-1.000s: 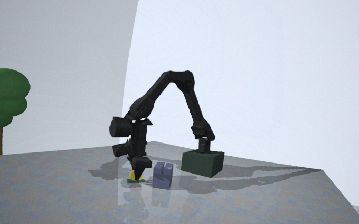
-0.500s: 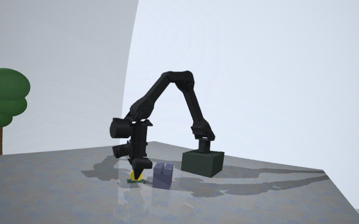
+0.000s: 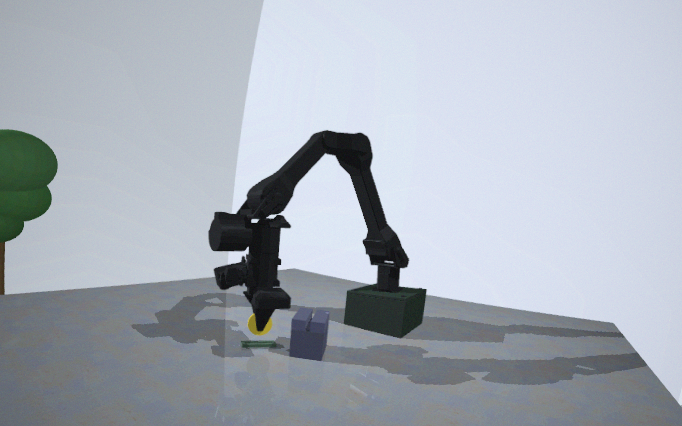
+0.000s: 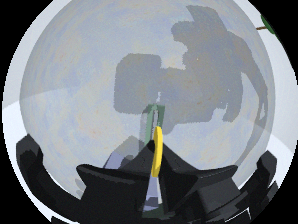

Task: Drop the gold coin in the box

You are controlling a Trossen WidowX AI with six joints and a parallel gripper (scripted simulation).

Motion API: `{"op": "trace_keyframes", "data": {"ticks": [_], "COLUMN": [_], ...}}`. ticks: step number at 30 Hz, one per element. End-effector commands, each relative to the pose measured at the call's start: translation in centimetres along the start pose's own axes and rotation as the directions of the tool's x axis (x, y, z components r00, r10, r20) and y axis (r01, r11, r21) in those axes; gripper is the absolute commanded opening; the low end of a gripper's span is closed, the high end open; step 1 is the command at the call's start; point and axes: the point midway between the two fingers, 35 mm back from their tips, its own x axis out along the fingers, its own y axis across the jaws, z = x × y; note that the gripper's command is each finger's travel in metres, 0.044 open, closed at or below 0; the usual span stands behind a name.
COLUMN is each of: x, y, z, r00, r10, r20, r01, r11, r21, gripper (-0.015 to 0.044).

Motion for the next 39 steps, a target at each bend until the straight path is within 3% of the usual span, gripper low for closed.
{"op": "trace_keyframes", "data": {"ticks": [1, 28, 39], "x": [-1.2, -7.3, -7.3], "y": [0.1, 0.0, 0.3], "z": [0.4, 0.0, 0.2], "r00": [1.000, 1.000, 1.000], "r10": [0.007, 0.007, 0.007], "r20": [0.012, 0.012, 0.012], "r01": [-0.007, -0.007, -0.003], "r11": [1.000, 1.000, 0.937], "r21": [0.002, -0.004, -0.349], "gripper": [0.0000, 0.0000, 0.0000]}}
